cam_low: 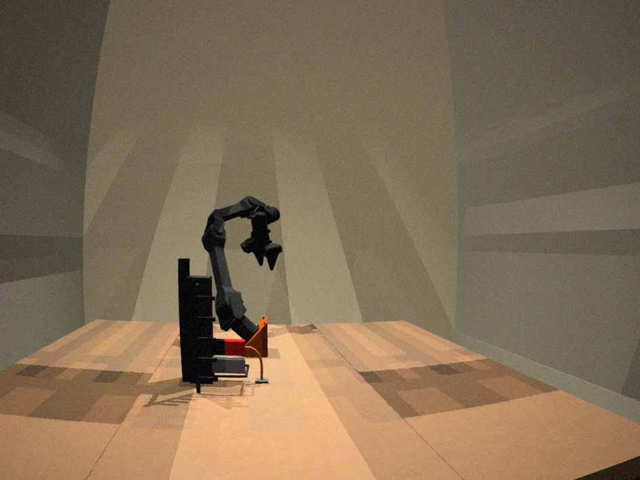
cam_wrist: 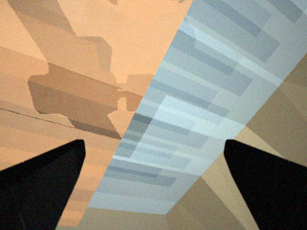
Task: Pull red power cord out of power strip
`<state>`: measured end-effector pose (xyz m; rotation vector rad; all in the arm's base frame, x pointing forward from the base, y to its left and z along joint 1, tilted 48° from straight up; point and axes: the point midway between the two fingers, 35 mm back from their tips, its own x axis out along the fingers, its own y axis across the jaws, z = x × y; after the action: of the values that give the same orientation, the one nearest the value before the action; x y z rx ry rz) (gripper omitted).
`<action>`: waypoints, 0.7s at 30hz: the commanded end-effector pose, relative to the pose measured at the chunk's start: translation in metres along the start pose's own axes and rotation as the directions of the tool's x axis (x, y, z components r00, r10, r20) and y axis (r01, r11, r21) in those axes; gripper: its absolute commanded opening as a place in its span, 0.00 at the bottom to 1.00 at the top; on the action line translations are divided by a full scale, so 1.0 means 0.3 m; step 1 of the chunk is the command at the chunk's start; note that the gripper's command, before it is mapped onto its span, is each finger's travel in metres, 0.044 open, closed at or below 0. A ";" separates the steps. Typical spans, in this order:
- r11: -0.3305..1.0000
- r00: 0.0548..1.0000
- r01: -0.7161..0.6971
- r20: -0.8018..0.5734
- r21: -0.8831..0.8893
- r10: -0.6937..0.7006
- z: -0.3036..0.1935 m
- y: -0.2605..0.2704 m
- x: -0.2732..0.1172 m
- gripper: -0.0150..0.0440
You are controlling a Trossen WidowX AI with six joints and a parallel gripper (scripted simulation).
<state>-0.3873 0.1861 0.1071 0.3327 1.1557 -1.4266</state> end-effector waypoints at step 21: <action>0.123 0.943 0.168 -0.196 0.978 0.270 -0.080 1.100 -0.443 0.53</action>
<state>-0.1229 0.3487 0.0586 1.4952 0.3281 -1.9321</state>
